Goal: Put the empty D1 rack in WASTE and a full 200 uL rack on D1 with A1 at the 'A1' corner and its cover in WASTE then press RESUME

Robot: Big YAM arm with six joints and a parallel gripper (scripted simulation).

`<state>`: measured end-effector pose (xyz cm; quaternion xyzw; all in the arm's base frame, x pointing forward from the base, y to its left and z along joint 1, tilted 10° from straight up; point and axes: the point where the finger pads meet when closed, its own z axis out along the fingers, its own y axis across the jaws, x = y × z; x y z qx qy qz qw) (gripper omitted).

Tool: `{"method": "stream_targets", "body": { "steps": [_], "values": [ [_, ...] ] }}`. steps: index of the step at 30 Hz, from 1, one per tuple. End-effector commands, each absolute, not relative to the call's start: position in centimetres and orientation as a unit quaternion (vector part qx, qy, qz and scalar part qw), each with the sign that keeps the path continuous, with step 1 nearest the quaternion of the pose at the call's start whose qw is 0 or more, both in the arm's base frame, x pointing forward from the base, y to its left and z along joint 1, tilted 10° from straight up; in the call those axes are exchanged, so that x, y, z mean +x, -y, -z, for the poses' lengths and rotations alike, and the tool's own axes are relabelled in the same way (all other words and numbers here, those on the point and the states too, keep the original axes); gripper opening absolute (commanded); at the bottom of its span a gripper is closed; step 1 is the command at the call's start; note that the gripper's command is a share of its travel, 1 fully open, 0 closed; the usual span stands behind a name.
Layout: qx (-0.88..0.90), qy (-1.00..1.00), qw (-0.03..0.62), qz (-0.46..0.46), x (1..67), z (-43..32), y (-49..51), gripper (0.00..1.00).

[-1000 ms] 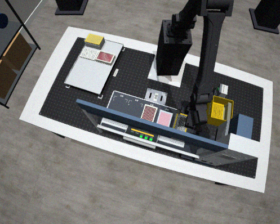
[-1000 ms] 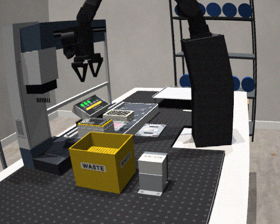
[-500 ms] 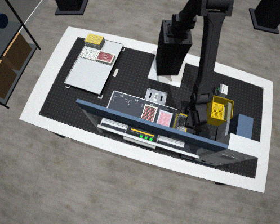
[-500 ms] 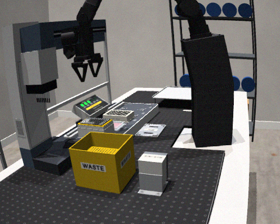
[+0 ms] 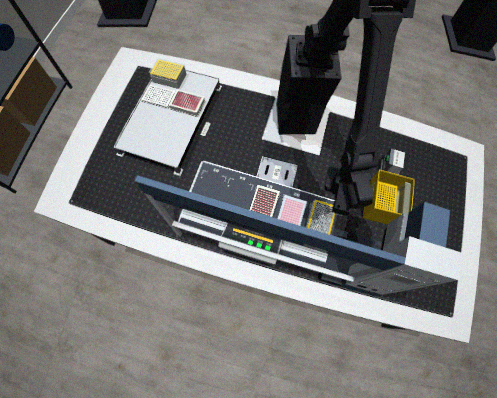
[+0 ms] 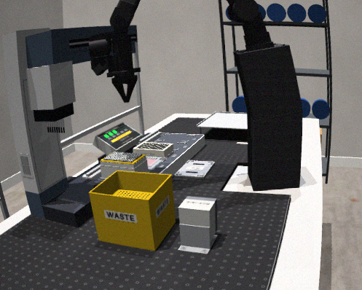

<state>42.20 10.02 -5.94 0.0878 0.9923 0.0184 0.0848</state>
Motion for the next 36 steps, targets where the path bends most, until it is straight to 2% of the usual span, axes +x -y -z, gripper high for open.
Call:
{"method": "stream_targets", "body": {
  "steps": [1, 30, 36],
  "values": [
    [0.091, -0.990, 0.103, -0.024, 42.0, 5.3, -10.9, 0.00],
    [0.091, -0.990, 0.100, -0.025, 29.5, 8.1, -13.4, 0.00],
    [0.103, -0.989, 0.103, -0.026, 30.8, 8.1, -13.2, 0.00]
  ]
}}
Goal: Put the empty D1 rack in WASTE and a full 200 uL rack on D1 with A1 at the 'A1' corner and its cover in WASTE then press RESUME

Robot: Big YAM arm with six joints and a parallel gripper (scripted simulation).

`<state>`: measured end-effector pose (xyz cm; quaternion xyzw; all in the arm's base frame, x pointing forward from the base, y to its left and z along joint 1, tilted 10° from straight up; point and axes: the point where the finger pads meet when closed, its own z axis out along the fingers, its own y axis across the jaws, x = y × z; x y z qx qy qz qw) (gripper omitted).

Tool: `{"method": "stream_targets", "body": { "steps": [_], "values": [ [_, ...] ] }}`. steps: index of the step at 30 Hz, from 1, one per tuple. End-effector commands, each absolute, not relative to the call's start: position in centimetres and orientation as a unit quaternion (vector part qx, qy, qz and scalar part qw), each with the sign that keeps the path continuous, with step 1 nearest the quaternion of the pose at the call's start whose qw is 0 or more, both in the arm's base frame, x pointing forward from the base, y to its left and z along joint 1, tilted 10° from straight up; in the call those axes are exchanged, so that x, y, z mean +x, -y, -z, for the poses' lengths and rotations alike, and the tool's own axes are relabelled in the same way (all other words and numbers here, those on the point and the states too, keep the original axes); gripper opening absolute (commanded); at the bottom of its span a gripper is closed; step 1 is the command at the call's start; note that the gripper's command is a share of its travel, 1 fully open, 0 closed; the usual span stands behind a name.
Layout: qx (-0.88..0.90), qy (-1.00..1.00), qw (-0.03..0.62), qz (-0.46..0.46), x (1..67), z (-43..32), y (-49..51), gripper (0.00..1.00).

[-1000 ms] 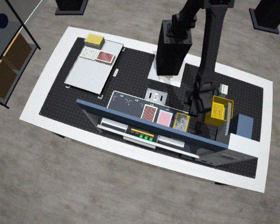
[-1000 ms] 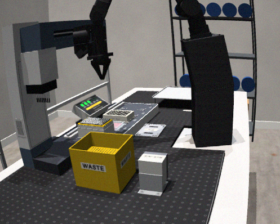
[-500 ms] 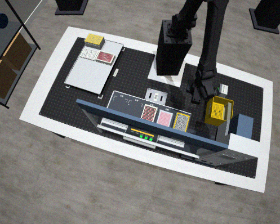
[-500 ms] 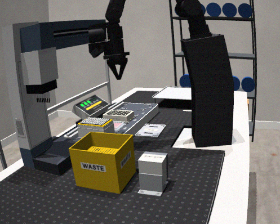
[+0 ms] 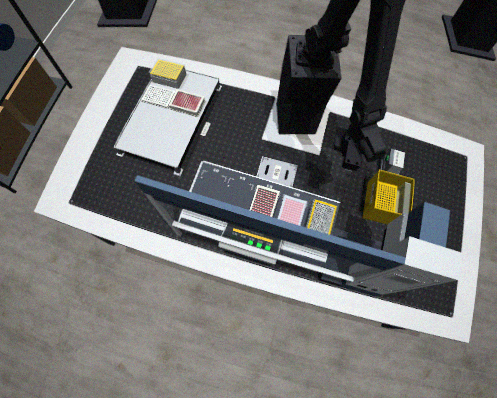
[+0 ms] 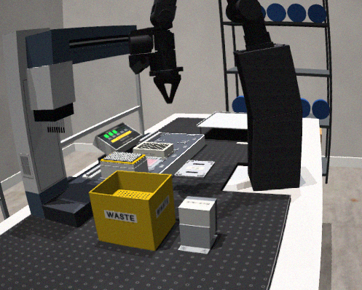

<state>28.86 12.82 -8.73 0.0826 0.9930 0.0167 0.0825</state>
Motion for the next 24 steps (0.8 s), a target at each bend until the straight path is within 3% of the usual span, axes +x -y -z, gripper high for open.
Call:
{"method": "stream_targets", "body": {
  "steps": [1, 14, 24],
  "values": [
    [0.091, -0.991, 0.094, -0.022, 30.2, 8.6, -14.2, 0.00],
    [0.091, -0.992, 0.090, -0.019, 31.1, 8.2, -20.6, 0.00],
    [0.100, -0.991, 0.086, -0.016, 30.9, 8.5, -19.8, 0.00]
  ]
}}
